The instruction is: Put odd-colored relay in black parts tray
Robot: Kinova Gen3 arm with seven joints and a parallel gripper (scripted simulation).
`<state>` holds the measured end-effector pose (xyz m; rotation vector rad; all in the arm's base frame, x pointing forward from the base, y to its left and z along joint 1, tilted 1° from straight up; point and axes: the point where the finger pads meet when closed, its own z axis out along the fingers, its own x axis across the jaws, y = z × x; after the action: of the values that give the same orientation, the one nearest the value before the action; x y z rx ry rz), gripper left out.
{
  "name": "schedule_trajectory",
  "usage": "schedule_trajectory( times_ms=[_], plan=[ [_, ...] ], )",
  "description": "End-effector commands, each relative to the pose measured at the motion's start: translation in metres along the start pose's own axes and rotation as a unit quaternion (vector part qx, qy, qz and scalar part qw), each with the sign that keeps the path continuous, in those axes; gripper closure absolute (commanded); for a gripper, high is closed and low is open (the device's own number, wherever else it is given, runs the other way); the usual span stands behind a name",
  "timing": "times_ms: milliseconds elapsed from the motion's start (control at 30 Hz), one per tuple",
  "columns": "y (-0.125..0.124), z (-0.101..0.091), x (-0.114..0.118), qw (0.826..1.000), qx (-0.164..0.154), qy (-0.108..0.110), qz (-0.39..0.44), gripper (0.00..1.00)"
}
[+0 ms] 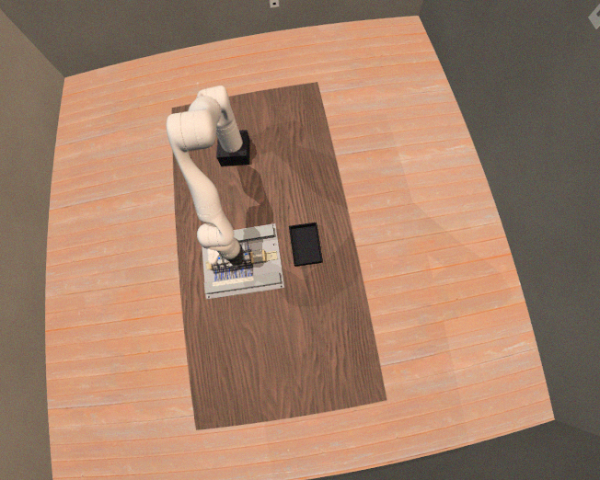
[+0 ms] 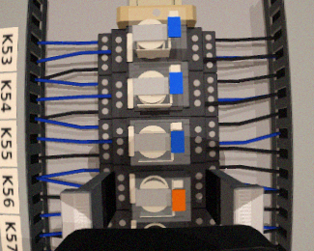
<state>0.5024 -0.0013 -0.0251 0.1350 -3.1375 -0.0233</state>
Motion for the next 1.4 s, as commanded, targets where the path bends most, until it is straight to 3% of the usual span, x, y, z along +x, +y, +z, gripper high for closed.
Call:
schedule_trajectory(
  times_ms=[0, 1000, 1033, 1367],
  plan=[
    [0.0000, -0.0009, -0.0008, 1.000, 0.000, -0.001, 0.000, 0.02],
    [0.0000, -0.0009, -0.0008, 1.000, 0.000, -0.001, 0.000, 0.02],
    [0.0000, -0.0009, -0.0008, 1.000, 0.000, -0.001, 0.000, 1.00],
    [0.0000, -0.0009, -0.0008, 1.000, 0.000, -0.001, 0.000, 1.00]
  ],
)
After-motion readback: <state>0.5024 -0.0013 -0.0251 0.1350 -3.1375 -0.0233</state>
